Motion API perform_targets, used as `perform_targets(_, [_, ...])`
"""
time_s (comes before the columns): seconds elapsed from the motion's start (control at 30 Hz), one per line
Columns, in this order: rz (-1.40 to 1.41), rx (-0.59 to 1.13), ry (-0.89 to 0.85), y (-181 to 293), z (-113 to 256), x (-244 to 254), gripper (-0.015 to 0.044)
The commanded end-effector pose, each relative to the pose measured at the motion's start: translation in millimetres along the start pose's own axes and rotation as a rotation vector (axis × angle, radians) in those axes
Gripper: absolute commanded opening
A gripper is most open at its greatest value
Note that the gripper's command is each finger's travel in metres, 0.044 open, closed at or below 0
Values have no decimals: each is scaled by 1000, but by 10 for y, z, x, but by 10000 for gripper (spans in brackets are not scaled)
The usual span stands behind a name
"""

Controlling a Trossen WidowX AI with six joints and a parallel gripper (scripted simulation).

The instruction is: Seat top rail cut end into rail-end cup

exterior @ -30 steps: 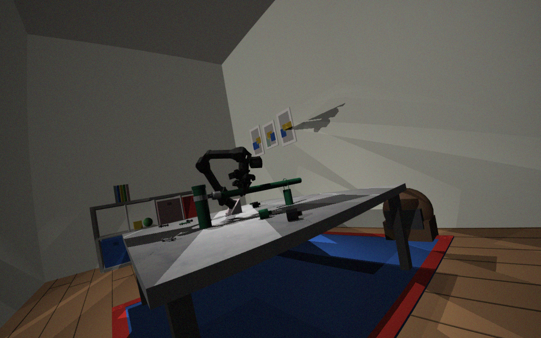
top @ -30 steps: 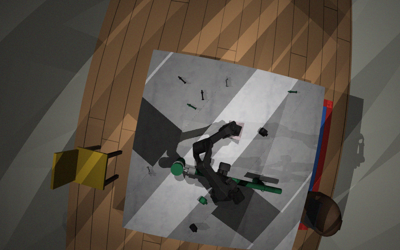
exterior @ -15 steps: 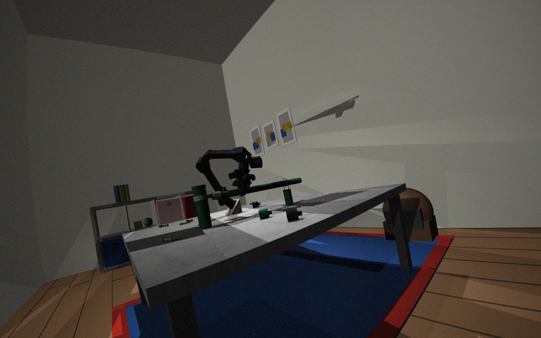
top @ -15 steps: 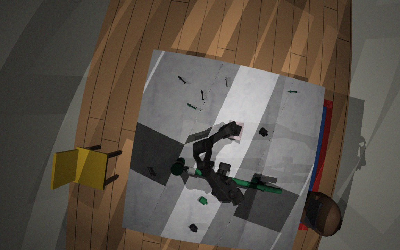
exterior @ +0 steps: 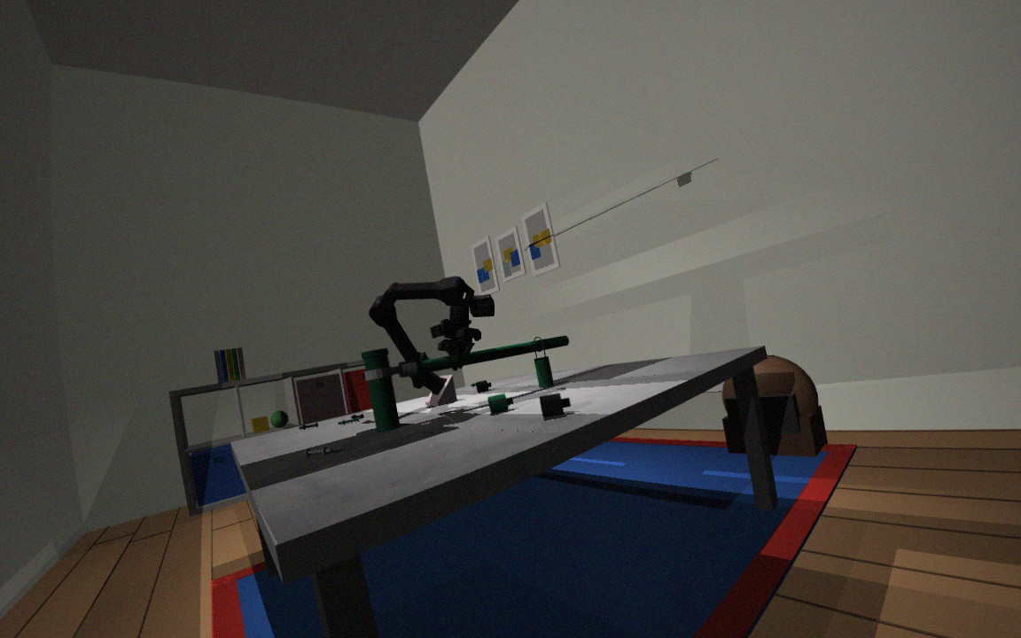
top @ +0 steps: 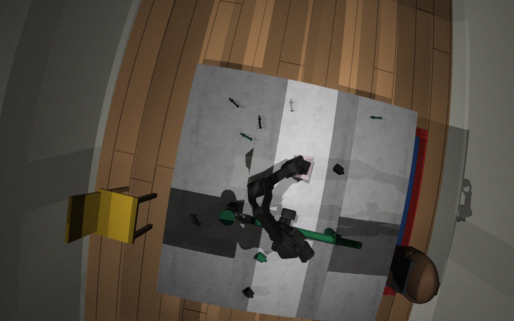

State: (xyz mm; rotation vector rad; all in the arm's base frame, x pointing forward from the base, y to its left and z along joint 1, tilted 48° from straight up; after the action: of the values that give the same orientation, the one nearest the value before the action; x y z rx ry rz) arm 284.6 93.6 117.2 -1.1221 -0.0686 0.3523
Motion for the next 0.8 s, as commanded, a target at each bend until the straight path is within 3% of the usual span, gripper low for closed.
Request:
perform_targets(0.0, [0,0,0,1,1,0,0])
perform_targets(0.77, [0,0,0,-99,38,-20,0])
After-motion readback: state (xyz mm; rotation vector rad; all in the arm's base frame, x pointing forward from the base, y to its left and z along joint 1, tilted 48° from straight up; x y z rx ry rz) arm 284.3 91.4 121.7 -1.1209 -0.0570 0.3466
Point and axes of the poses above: the point midway between the two fingers, 35 mm back from their tips, its own z axis back along the fingers, its own x axis across the jaws, y = z × x, the point moved 3 cm from there along z, back along the fingers, and after that the axes turned 15 degrees about z, right-handed, at the moved point
